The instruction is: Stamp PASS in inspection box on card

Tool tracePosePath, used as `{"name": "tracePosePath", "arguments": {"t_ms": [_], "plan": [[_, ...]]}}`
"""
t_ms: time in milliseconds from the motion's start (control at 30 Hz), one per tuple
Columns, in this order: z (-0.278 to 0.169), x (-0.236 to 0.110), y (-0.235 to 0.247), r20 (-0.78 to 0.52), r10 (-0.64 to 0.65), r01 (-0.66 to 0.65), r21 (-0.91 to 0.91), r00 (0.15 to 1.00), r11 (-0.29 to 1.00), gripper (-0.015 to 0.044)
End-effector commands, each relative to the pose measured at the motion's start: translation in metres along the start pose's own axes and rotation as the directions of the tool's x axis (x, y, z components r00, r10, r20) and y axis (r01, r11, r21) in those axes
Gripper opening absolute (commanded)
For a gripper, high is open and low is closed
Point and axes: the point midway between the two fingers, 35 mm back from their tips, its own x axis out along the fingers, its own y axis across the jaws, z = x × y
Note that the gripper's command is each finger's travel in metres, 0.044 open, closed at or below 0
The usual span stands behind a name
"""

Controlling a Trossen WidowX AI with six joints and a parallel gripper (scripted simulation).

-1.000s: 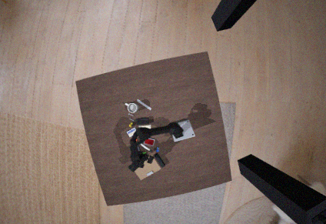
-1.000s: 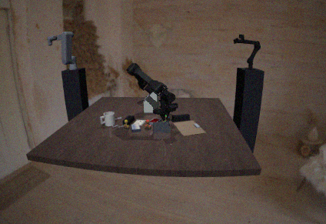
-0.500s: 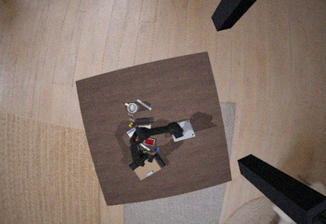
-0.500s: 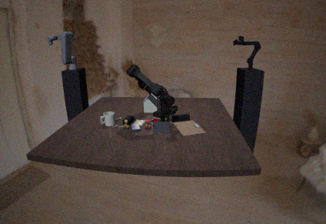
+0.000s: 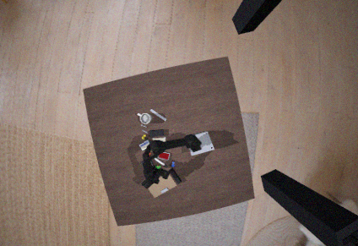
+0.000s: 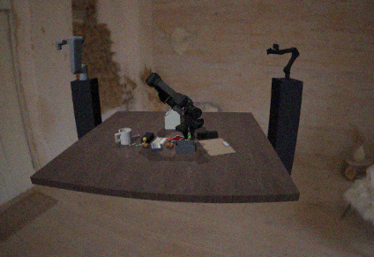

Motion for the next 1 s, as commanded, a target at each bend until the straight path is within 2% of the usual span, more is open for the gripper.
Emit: {"name": "tracePosePath", "arguments": {"t_ms": [0,67,133,967], "plan": [[0.007,-0.058,-0.002,0.032,-0.014,0.014,0.006,0.999,1.0,0.0258],[0.004,-0.09,0.0,0.028,-0.016,0.015,0.004,1.0,1.0,0.0258],[0.002,-0.101,0.002,0.025,-0.016,0.016,0.003,1.0,1.0,0.0258],[0.002,-0.101,0.001,0.026,-0.021,0.021,0.001,0.999,1.0,0.0258]]}}
